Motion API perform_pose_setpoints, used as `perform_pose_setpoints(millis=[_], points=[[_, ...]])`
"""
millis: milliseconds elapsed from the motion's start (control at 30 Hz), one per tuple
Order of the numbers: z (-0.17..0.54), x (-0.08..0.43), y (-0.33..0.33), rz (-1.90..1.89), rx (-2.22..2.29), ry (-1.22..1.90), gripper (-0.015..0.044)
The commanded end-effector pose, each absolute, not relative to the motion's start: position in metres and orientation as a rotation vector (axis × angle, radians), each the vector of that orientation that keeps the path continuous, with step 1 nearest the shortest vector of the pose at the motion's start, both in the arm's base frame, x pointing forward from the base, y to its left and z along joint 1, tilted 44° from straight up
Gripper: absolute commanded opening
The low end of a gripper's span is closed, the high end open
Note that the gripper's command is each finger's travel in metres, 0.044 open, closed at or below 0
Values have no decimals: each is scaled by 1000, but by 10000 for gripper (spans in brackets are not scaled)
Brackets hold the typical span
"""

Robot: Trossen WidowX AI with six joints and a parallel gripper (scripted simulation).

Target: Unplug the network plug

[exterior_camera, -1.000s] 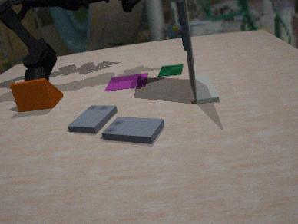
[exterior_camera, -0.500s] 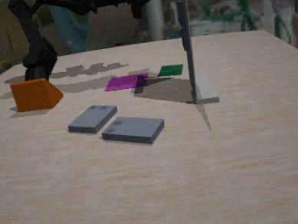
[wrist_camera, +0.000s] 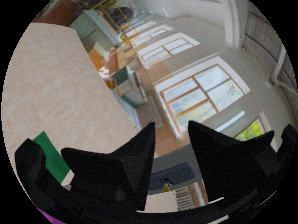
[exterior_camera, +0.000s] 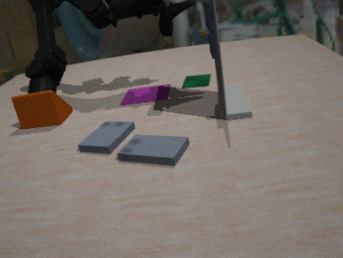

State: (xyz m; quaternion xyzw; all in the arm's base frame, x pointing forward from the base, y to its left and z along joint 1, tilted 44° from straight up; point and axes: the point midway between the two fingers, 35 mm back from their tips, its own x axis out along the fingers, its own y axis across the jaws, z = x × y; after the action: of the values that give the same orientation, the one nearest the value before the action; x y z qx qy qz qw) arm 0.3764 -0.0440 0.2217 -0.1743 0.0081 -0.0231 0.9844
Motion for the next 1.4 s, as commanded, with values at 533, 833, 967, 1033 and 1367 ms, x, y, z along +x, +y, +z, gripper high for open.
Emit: perform_pose_setpoints(millis=[533, 833, 967, 1033, 1367], points=[[131, 369, -82, -73, -586, 110, 156], [96, 354, -95, -81, -689, 150, 156], [83, 346, -100, -84, -734, 168, 156], [76, 341, -102, -84, -756, 178, 156], [69, 341, -105, -86, -784, 188, 156]])
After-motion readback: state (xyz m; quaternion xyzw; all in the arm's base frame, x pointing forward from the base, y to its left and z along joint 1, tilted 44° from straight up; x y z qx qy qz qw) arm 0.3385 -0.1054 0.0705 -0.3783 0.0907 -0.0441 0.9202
